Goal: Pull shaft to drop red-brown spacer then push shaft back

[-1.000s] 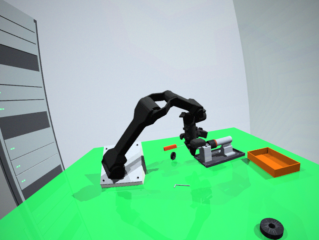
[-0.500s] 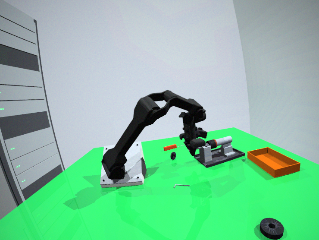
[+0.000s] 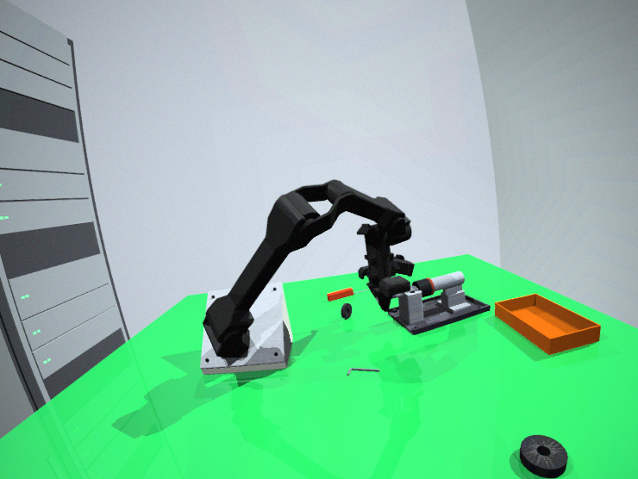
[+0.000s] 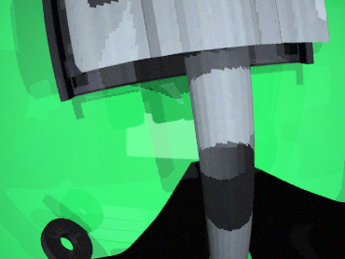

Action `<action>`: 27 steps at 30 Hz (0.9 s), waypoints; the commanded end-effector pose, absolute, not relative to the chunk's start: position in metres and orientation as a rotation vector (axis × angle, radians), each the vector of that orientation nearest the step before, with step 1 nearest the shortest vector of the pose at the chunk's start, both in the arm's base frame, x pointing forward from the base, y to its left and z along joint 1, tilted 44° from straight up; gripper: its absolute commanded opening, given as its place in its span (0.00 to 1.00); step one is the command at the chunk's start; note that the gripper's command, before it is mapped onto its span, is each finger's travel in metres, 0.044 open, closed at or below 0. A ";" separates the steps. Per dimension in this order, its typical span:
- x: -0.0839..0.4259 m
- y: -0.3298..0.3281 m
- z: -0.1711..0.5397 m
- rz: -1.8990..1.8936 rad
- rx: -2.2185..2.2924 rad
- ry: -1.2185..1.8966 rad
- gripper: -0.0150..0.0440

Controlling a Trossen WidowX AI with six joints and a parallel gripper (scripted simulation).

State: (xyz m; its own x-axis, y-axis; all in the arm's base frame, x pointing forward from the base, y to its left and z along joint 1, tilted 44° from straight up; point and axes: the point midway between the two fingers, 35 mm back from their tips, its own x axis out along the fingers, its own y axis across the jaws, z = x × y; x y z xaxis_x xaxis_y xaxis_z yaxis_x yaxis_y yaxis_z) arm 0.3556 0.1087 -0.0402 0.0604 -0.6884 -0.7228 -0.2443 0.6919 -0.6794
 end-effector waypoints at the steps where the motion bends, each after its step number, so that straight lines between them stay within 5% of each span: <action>1: 0.354 0.109 -0.040 -0.399 -0.799 1.514 0.25; 27: 0.351 0.108 -0.040 -0.399 -0.799 1.514 0.25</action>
